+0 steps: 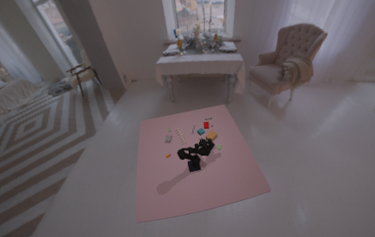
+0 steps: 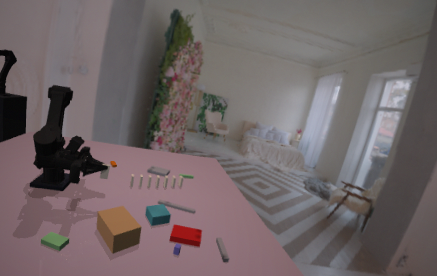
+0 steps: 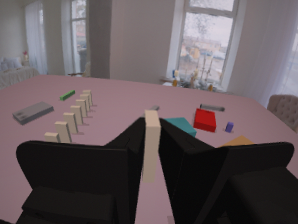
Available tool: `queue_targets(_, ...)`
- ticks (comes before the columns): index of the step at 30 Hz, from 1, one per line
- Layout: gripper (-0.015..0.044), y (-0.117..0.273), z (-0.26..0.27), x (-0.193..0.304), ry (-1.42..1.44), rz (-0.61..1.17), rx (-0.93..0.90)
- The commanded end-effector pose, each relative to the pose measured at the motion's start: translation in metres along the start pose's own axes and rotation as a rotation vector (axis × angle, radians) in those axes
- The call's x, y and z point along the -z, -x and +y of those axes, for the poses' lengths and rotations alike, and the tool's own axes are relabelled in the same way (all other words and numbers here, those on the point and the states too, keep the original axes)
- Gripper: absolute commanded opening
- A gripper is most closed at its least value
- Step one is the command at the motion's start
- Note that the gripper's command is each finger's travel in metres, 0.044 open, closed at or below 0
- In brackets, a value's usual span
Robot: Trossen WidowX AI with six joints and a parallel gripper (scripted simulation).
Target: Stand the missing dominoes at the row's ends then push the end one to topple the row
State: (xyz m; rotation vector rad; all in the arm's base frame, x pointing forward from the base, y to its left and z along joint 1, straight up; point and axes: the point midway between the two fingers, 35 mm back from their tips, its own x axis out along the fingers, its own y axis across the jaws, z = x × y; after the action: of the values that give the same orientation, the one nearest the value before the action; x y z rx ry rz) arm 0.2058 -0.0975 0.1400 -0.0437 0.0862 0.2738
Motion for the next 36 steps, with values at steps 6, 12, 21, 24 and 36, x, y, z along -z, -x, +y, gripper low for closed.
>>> queue_targets(6,0.0025,-0.004,-0.006,0.016,-0.008,0.002,-0.005)
queue_targets(12,0.0025,-0.006,-0.009,0.025,-0.004,0.004,-0.007)
queue_targets(21,0.0025,-0.009,-0.011,0.04,0.001,0.006,-0.009)
queue_targets(24,0.0025,-0.01,-0.012,0.045,0.002,0.006,-0.009)
queue_targets(36,0.0025,-0.013,-0.01,0.063,0.008,0.009,-0.012)
